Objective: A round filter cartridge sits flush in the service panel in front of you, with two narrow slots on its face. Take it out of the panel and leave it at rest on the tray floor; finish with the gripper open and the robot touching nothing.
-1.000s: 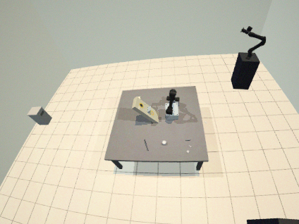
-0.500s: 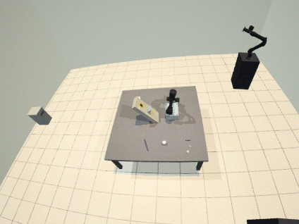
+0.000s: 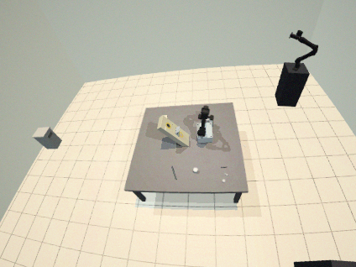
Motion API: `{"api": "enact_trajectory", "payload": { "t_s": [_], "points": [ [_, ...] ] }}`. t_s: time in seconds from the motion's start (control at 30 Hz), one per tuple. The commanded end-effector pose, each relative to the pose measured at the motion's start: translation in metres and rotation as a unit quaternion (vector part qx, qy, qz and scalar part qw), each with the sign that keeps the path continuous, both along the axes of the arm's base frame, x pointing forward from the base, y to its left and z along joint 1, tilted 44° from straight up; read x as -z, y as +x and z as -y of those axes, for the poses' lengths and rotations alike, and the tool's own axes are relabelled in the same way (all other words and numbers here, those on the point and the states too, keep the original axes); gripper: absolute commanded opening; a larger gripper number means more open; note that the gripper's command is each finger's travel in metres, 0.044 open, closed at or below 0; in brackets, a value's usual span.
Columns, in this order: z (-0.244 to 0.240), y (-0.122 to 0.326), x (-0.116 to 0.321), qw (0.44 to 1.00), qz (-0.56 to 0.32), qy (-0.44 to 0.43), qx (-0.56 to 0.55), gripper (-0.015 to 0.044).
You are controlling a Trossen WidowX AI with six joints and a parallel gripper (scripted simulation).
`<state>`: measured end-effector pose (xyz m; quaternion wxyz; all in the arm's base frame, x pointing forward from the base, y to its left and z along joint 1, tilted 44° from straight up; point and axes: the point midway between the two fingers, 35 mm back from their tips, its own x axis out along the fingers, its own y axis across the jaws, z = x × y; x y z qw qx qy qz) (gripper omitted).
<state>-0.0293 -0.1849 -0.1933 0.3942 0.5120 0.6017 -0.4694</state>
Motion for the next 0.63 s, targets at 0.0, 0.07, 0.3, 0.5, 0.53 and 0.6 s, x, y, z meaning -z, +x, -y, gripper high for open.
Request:
{"api": "enact_trajectory", "payload": {
  "t_s": [0.0, 0.07, 0.3, 0.5, 0.53, 0.6],
  "points": [
    [0.032, 0.006, -0.028, 1.000, 0.002, -0.017, 0.002, 0.0440],
    [0.032, 0.006, -0.028, 1.000, 0.002, -0.017, 0.002, 0.0440],
    [0.024, 0.003, -0.016, 1.000, 0.000, -0.019, -0.002, 0.0440],
    [0.024, 0.003, -0.016, 1.000, 0.000, -0.019, -0.002, 0.0440],
    [0.024, 0.003, -0.016, 1.000, 0.000, -0.019, -0.002, 0.0440],
    [0.024, 0.003, -0.016, 1.000, 0.000, -0.019, -0.002, 0.0440]
  ]
}}
